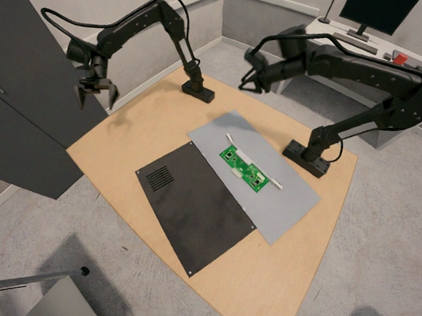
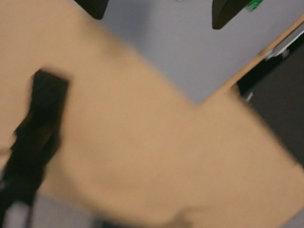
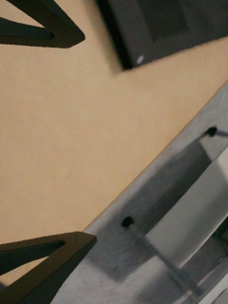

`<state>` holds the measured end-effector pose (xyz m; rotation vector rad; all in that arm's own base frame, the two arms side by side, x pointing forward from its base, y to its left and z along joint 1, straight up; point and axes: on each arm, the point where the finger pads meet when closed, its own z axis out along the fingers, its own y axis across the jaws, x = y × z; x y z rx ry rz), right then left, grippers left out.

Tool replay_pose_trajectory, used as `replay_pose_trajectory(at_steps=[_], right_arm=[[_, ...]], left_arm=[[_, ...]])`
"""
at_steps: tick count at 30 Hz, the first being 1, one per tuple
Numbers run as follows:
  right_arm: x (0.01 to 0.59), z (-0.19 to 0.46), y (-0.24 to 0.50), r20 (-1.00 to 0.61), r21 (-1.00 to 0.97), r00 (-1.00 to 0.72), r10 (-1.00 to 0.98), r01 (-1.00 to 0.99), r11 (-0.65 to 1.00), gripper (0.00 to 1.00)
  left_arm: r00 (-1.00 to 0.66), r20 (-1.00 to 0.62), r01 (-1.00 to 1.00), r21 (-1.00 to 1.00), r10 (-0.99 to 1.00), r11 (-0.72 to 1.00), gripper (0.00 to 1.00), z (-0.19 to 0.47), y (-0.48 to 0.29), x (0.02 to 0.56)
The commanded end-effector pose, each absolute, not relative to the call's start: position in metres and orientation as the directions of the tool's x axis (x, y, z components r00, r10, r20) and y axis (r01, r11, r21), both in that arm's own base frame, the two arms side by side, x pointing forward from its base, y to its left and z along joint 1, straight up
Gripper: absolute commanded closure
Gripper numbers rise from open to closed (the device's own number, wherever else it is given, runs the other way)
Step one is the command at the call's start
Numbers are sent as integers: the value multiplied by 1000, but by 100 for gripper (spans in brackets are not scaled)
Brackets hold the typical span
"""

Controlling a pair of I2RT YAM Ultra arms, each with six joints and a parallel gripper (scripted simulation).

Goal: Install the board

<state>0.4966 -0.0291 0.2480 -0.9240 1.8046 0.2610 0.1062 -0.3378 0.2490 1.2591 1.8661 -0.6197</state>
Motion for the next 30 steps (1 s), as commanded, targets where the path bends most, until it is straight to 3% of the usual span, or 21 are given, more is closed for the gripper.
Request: replay_pose_trajectory(at_steps=[1,7,15,18,30], right_arm=[[493,261,-19,-873,-253,-165,-460,-654,714,0],[449,272,77,-875,-245,-148,-460,-685,686,0],[346,263,178,-904,-203,-118,-411,-727,655,0],[333,261,186,-910,-194,-116,-397,-728,658,0],[191,216,229,-970,-88,-60,-235,-815,573,0]], left_arm=[[-79,-768,956,123,636,267,53,227,-339,107],[55,-607,972,214,793,97,53,157,-315,145],[164,-452,982,158,877,-102,53,76,-262,177],[177,-442,982,143,879,-126,53,67,-254,179],[166,-429,982,-12,888,-190,53,7,-190,181]])
